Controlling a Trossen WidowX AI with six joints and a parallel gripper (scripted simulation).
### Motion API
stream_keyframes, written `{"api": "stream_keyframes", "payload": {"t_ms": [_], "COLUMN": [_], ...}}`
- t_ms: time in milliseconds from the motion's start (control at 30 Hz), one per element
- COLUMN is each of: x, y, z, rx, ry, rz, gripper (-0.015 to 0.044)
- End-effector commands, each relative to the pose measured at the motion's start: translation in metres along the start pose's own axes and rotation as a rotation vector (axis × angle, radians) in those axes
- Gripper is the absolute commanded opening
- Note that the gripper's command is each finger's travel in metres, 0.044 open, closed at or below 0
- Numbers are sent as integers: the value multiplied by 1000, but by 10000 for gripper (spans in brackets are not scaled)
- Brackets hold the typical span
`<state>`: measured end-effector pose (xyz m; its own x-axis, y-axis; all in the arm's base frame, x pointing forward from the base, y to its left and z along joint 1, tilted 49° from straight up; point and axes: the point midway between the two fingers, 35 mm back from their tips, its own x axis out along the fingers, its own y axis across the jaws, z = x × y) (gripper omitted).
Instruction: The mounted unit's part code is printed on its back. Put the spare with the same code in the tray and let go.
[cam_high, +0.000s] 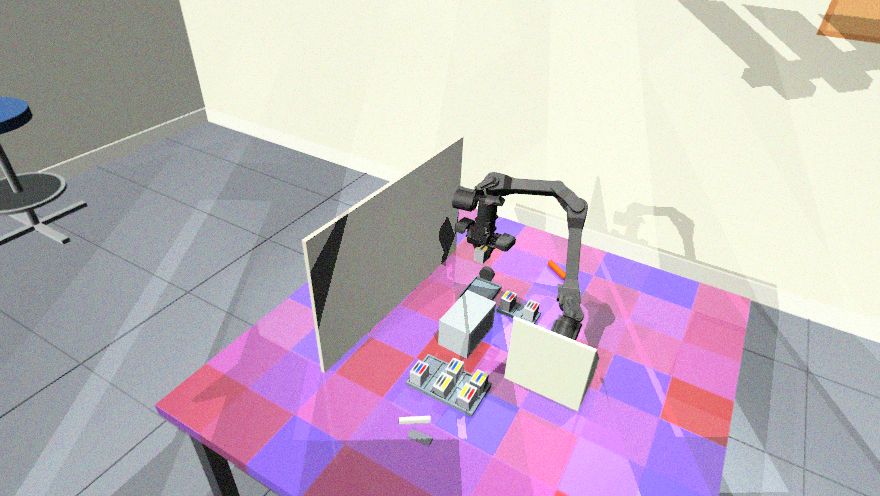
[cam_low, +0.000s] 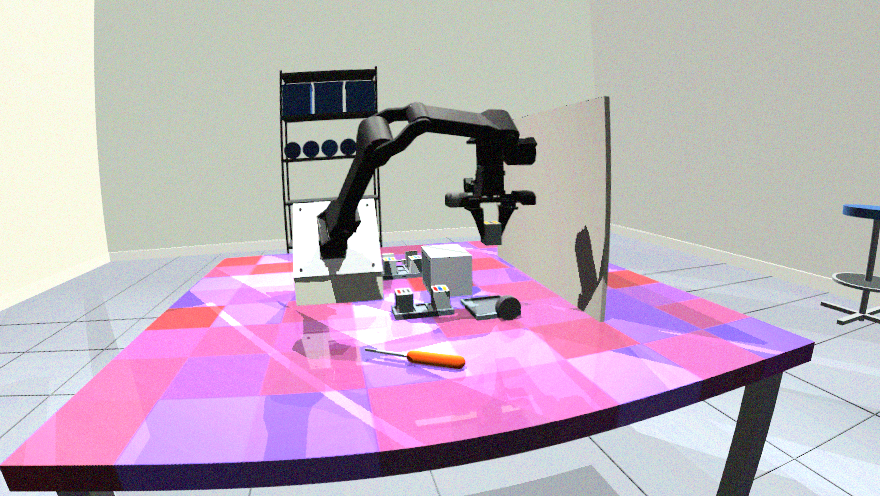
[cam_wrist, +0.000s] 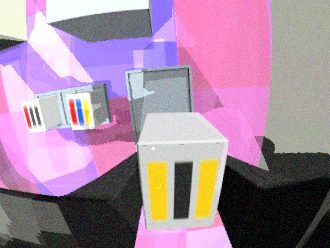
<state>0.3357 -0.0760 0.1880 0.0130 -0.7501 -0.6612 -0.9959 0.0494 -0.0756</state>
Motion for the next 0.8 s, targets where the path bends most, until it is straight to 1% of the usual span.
{"api": "stream_keyframes", "payload": {"t_ms": [0,767], "x": [6,26], "y": [0,-3], "z": [0,1], "rx": [-6,-5], "ry": [5,1], "rz": [3,3], "gripper": [0,0]}}
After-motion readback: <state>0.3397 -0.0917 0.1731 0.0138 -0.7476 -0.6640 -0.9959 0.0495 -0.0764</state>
